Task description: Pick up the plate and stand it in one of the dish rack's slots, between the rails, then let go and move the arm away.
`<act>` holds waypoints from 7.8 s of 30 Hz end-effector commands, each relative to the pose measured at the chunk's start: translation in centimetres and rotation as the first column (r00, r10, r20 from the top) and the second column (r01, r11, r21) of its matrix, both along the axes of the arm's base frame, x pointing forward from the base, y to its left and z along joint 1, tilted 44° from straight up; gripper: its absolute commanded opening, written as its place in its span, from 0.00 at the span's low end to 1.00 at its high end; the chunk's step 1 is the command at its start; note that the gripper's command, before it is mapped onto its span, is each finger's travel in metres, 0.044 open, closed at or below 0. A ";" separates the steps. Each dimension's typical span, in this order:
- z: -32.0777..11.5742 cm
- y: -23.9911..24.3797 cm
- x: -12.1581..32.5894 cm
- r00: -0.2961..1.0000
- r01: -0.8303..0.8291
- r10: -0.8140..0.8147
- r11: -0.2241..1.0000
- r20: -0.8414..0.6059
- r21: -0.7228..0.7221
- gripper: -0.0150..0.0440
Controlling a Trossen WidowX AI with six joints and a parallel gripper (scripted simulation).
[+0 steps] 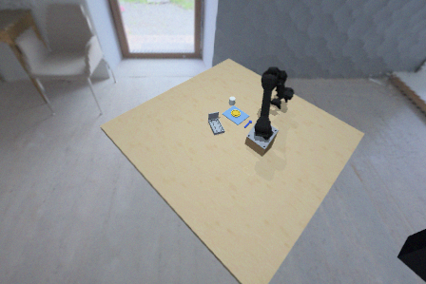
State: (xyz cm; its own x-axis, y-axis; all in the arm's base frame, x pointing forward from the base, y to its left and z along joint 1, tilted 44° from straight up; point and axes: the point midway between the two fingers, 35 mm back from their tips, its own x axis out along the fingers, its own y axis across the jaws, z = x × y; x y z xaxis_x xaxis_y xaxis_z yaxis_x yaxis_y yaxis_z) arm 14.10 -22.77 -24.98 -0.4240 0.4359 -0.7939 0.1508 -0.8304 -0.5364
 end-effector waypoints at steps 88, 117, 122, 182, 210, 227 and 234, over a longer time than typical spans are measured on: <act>22.7 13.8 16.9 -0.828 -0.451 -0.182 -0.349 0.531 -0.822 0.93; 15.7 23.6 17.3 -0.859 -0.289 -0.314 -0.356 0.405 -0.889 0.93; 15.1 24.1 17.3 -0.858 -0.289 -0.315 -0.357 0.406 -0.888 0.93; 15.4 23.1 18.2 -0.861 -0.289 -0.307 -0.362 0.406 -0.886 0.29; 24.7 15.5 19.2 -0.851 -0.364 -0.252 -0.349 0.460 -0.864 0.25; 30.9 20.8 17.6 -0.633 -0.774 0.123 -0.144 0.764 -0.617 0.25; 33.2 23.0 16.4 -0.469 -0.876 0.241 -0.008 0.849 -0.482 0.25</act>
State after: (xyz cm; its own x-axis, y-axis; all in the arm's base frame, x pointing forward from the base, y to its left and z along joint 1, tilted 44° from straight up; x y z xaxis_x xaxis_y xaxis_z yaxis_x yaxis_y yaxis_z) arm 31.14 -0.65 7.22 -0.0977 0.6613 -0.7438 0.6499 0.6084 0.4555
